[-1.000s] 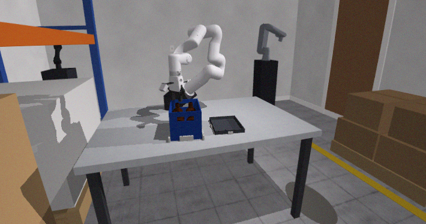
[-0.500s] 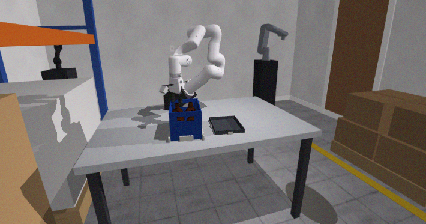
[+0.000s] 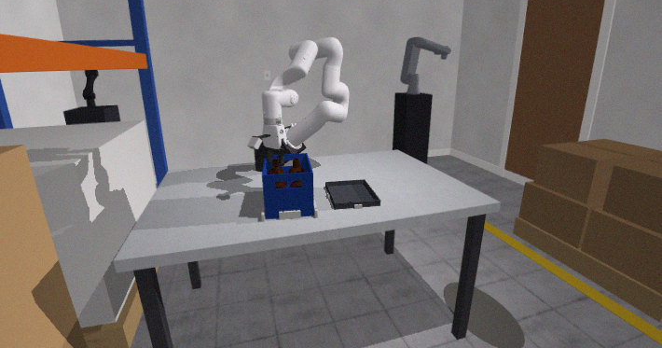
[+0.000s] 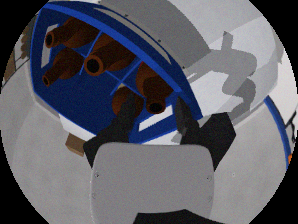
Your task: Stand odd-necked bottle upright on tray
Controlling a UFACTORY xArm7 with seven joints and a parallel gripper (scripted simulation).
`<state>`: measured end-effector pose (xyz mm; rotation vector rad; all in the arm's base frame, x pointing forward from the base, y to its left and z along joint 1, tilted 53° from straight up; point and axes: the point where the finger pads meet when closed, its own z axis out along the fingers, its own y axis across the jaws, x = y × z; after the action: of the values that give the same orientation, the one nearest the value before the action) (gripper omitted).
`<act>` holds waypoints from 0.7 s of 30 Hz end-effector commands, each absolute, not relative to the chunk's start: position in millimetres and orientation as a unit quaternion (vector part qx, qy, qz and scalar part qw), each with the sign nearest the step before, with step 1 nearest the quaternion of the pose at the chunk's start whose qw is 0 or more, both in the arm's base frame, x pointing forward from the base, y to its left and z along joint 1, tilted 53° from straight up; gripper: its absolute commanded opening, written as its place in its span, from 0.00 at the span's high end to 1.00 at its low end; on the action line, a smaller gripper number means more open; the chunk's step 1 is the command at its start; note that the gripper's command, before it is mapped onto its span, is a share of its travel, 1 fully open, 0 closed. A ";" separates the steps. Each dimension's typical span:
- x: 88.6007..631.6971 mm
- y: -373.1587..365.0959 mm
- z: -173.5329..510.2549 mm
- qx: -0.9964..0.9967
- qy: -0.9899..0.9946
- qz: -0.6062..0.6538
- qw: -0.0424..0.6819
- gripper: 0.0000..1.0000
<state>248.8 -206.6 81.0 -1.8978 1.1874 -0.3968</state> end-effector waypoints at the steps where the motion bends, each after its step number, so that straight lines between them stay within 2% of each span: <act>1: 251.4 -206.4 78.6 -0.757 0.475 -0.159 0.420 0.35; 21: 255.0 -203.7 75.2 -0.757 0.475 -0.159 0.420 0.35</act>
<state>255.1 -202.1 75.1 -1.8977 1.1876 -0.3970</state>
